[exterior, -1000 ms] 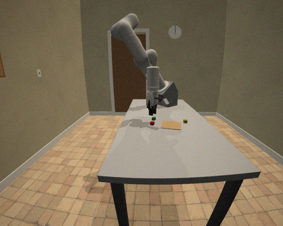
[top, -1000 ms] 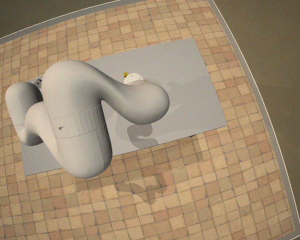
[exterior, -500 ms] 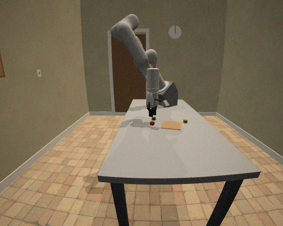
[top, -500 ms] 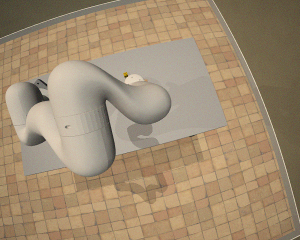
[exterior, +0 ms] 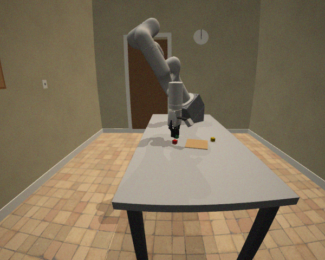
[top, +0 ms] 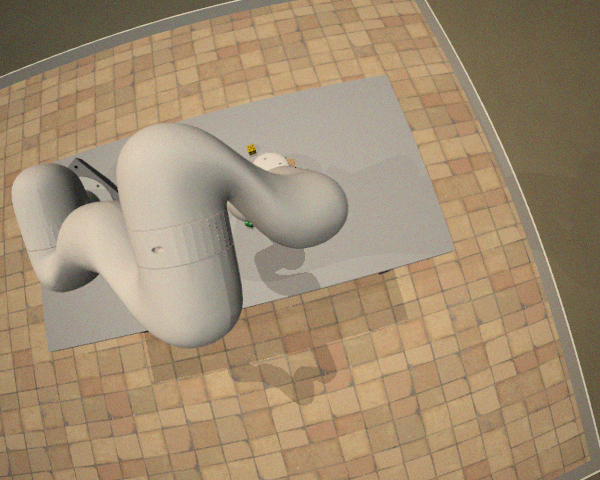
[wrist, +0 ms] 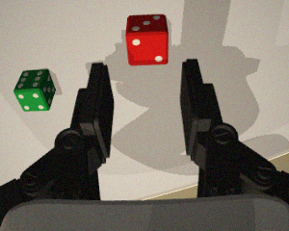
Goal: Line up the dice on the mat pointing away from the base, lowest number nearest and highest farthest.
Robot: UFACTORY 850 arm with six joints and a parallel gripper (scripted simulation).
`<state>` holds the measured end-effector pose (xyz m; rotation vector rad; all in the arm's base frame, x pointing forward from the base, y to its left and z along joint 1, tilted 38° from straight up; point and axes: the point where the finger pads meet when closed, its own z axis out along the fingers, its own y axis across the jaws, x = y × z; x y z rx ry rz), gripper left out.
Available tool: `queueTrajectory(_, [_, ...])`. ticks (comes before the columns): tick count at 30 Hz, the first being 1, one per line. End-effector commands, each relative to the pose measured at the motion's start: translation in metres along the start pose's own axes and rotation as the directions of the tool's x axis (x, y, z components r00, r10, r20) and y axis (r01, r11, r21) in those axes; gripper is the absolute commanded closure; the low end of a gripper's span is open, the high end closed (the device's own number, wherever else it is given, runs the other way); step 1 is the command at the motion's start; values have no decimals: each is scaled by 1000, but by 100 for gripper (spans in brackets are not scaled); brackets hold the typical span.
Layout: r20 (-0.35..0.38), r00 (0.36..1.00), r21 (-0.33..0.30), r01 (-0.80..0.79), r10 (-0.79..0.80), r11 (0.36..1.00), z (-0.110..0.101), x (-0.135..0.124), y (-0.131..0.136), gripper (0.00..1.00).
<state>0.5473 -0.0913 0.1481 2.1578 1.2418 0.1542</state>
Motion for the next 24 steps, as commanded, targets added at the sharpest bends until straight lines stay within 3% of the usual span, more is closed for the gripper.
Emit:
queueTrajectory(1, [-1,1000,-1,0,0,1000,3,0,1,58])
queueTrajectory(24, [-1,1000,-1,0,0,1000,20,0,1,58])
